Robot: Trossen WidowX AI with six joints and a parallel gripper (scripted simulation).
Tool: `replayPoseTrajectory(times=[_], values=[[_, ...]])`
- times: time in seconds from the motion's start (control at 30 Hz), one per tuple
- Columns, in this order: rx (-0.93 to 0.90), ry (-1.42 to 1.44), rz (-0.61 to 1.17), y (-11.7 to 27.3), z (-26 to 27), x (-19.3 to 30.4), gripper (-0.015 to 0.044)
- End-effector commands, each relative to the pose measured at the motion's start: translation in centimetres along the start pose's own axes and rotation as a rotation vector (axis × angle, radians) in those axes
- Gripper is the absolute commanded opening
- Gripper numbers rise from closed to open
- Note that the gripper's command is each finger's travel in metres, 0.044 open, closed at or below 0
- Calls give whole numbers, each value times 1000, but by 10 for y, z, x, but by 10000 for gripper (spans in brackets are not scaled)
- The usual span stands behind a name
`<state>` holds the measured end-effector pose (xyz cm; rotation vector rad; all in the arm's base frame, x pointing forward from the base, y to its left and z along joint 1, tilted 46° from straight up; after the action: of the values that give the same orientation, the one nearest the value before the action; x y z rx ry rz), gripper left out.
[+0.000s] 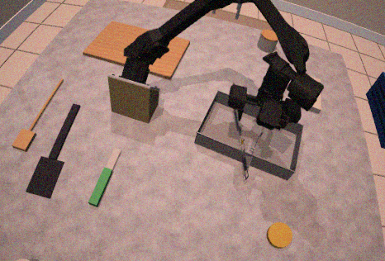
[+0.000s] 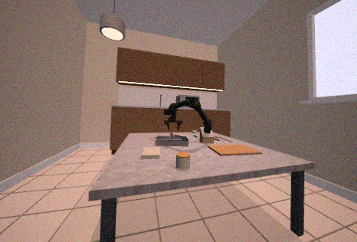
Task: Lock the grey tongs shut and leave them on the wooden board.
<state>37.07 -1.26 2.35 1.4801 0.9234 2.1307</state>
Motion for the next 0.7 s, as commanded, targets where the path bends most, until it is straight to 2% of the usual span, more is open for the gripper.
replayPoseTrajectory(times=[0.0, 0.67], values=[[-4, -3, 2, -3, 1, 0, 440], [-5, -3, 0, -36, 3, -2, 440]])
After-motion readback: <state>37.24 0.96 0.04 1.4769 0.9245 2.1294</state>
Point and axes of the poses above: the point midway between the two fingers, 35 mm back from their tips, its own y axis back along the fingers, its own z axis across the jaws, x = y × z, the point moved 1 cm from there along y, back along the fingers, and after that the axes turned 12 degrees about y, right-handed, at the moved point
